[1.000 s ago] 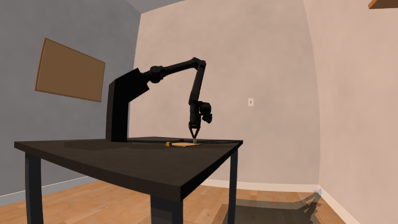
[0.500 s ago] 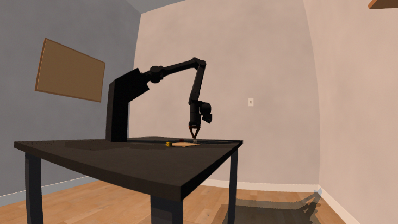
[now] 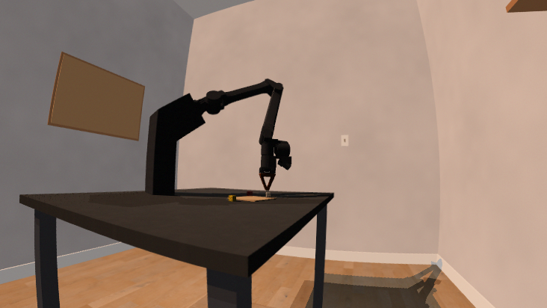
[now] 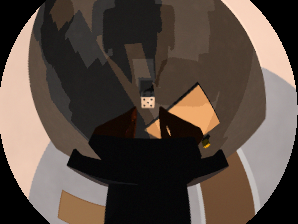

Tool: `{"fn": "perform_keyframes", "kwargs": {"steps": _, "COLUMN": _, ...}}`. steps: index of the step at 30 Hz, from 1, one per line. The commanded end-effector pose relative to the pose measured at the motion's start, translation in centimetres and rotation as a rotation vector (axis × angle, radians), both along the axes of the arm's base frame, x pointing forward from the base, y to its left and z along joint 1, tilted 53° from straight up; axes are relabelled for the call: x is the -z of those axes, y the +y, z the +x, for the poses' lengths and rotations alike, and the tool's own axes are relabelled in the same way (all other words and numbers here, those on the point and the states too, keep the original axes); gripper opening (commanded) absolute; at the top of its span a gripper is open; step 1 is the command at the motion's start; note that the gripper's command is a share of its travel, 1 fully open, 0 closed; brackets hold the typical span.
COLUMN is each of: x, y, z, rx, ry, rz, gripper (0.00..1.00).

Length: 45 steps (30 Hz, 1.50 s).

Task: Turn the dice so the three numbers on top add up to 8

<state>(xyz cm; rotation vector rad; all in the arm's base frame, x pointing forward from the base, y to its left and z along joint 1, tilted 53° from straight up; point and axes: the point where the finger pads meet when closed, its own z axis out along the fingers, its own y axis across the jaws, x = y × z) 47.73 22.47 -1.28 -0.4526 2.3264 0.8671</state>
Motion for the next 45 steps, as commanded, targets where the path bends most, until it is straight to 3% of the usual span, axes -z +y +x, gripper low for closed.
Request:
{"fn": "perform_keyframes", "kwargs": {"steps": 1, "x": 0.5, "y": 0.8, "z": -0.8, "rx": -0.011, "ry": 0.011, "rz": 0.0, "gripper": 0.34}}
{"fn": "perform_keyframes", "kwargs": {"steps": 15, "x": 1.1, "y": 1.9, "z": 0.4, "rx": -0.008, "ry": 0.0, "rz": 0.005, "gripper": 0.34}}
{"fn": "perform_keyframes", "kwargs": {"steps": 45, "x": 1.3, "y": 2.6, "z": 0.8, "rx": -0.012, "ry": -0.006, "rz": 0.005, "gripper": 0.34}}
